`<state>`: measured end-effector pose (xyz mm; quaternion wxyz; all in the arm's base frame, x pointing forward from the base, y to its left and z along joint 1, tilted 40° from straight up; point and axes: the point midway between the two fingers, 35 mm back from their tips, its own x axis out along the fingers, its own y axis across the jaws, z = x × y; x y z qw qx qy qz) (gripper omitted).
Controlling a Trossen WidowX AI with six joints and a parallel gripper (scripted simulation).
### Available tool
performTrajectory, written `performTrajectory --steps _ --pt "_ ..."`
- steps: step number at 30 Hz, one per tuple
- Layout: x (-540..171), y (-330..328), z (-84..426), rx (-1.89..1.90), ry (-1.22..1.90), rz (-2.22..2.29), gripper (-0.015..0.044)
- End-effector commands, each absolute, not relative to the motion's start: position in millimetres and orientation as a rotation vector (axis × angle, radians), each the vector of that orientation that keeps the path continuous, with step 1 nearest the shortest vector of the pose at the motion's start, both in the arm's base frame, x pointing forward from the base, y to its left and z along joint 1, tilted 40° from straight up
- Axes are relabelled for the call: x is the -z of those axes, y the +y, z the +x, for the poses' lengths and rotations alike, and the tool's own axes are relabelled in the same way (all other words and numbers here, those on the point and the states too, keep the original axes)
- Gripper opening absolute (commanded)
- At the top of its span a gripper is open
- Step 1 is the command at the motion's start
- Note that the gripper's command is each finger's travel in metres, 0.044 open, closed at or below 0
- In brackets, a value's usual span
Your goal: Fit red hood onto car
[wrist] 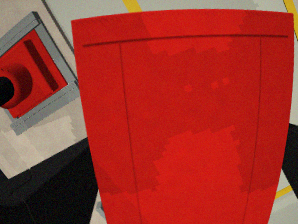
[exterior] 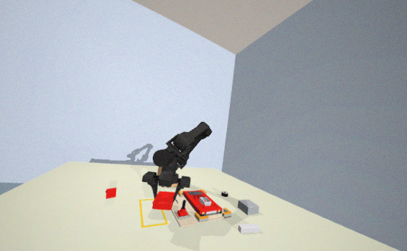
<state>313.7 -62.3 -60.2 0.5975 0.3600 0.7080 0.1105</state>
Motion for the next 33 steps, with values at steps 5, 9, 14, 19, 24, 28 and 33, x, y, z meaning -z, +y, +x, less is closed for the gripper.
performTrajectory --steps 5,9,14,19,24,28,33 --pt "37 -82 317 -0.253 1.631 0.824 0.0" --pt "27 -90 317 -0.253 1.631 0.823 0.0" --pt "17 -99 317 -0.252 1.632 0.823 0.0" --pt "10 -104 317 -0.252 1.632 0.823 0.0" --pt "11 -100 317 -0.257 1.634 0.824 0.0" --pt "-3 -86 323 -0.282 1.622 0.783 0.0" --pt "-21 -67 330 -0.317 1.603 0.73 0.0"
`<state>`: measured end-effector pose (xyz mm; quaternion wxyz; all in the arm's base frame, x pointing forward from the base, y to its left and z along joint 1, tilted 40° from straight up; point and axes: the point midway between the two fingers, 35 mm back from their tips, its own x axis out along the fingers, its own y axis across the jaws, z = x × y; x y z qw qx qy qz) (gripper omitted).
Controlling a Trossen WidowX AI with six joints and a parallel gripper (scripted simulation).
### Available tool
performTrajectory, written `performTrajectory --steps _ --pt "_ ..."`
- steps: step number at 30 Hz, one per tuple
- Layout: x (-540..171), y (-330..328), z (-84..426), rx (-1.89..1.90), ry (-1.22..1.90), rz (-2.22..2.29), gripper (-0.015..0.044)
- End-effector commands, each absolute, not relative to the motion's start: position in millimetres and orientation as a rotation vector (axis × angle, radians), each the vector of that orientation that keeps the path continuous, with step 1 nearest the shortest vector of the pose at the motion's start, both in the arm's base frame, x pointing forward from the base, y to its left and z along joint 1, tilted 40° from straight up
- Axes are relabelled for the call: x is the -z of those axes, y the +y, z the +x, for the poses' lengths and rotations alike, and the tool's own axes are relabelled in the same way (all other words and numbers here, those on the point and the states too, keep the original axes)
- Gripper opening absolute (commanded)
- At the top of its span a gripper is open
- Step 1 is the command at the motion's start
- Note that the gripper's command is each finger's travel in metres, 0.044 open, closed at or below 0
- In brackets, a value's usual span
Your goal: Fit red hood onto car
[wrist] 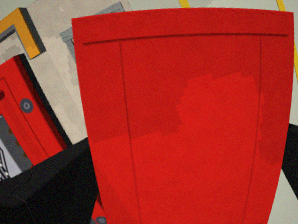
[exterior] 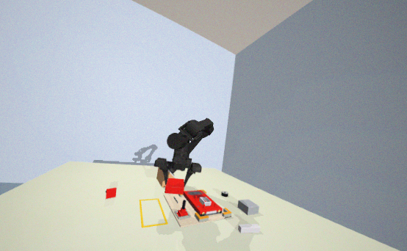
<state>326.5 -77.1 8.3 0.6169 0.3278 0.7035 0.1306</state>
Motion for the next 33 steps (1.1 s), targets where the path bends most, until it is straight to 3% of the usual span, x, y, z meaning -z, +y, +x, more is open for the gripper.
performTrajectory --steps 1,24,33 --pt "-25 -63 331 -0.324 1.599 0.72 0.0" --pt "-103 29 331 -0.51 1.499 0.505 0.0" --pt "-101 36 331 -0.521 1.493 0.495 0.0"
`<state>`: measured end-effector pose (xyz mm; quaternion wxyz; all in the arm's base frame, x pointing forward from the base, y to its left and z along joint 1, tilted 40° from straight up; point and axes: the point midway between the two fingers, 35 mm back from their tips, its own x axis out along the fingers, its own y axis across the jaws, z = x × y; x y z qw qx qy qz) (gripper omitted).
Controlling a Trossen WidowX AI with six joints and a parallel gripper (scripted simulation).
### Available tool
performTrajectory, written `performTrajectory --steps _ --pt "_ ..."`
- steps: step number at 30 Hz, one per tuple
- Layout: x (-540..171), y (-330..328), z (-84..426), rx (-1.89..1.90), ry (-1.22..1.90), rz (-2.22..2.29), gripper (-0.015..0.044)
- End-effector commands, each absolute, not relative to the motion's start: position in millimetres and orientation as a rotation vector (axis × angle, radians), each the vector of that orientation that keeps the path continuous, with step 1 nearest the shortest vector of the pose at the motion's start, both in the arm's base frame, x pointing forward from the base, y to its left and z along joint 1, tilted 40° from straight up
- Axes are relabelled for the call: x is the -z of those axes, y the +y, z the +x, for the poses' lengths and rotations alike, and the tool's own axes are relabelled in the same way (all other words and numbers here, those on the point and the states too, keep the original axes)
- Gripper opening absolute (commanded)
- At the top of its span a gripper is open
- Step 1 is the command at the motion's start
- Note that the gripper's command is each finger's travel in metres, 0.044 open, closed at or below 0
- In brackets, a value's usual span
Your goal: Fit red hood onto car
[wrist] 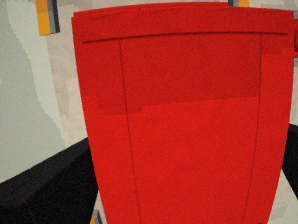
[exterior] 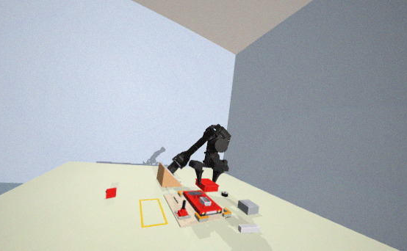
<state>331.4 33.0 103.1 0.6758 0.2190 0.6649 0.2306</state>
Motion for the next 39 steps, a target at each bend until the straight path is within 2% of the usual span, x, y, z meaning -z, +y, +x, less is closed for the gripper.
performTrajectory --steps 1,10,39 --pt "-98 38 331 -0.521 1.493 0.495 0.0" --pt "-71 67 332 -0.523 1.492 0.497 0.0" --pt "-70 68 331 -0.523 1.492 0.497 0.0"
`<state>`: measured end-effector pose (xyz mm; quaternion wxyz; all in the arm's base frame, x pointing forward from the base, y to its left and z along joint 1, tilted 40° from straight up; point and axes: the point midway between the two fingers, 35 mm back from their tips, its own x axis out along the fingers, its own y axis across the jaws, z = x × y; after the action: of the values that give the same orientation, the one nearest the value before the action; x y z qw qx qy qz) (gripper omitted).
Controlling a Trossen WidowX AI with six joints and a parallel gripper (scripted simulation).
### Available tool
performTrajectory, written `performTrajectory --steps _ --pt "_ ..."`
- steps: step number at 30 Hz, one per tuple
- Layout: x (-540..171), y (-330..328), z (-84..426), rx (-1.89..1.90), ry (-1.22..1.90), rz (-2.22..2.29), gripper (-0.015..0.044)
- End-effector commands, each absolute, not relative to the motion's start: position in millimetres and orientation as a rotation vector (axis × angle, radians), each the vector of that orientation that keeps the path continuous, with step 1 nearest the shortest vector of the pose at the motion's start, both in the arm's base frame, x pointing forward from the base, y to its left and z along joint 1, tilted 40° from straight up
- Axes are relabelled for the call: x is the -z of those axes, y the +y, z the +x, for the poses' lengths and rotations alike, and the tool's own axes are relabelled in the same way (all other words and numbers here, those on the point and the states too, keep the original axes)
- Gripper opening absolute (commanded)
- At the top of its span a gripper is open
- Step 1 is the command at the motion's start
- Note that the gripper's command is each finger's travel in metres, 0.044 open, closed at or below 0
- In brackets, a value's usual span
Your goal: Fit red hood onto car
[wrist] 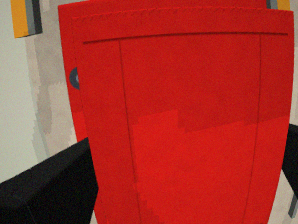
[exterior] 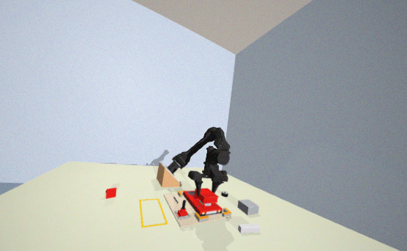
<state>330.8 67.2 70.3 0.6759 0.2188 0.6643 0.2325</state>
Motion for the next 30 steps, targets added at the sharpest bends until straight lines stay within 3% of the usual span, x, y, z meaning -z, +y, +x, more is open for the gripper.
performTrajectory --steps 1,30 --pt "-70.4 67.5 331.2 -0.523 1.492 0.497 0.0" --pt "-62.1 74.7 331.2 -0.523 1.492 0.497 0.0"
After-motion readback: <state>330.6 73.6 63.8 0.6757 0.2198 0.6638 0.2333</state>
